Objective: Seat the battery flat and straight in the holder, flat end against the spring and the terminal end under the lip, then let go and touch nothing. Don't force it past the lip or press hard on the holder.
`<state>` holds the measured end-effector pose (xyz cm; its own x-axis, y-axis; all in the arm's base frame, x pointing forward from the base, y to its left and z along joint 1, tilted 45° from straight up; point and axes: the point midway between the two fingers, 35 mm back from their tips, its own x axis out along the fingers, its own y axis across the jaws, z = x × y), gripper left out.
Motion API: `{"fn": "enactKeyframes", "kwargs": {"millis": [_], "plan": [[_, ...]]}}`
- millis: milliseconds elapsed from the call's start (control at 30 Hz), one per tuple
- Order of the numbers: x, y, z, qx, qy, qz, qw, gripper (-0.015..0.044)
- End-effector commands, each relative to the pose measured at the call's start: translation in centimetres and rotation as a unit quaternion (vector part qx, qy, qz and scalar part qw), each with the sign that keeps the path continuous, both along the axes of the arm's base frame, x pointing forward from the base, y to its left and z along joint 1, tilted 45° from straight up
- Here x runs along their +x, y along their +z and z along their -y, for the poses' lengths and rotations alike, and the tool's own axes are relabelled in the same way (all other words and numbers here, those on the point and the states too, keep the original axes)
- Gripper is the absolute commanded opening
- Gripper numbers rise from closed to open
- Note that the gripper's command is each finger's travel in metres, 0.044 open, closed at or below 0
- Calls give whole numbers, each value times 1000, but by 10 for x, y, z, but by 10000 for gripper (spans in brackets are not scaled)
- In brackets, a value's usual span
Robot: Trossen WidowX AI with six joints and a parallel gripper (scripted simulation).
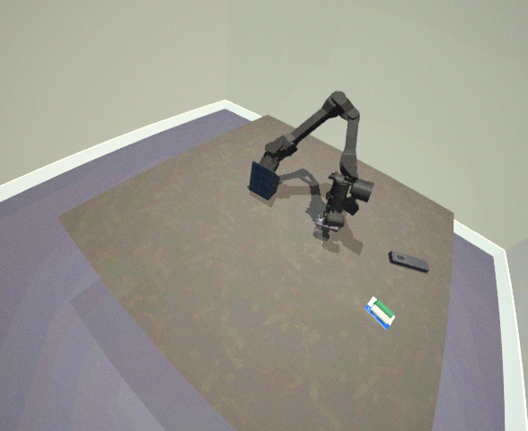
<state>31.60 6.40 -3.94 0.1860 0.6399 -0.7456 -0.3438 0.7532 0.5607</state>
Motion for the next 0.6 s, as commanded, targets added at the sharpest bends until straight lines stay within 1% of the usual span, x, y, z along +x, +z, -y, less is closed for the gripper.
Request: {"fn": "enactKeyframes", "kwargs": {"millis": [0, 567], "plan": [[-7, -5, -4, -7, 16, -24, 1000, 69], [-8, -2, -7, -33, 50, -60, 996, 69]]}}
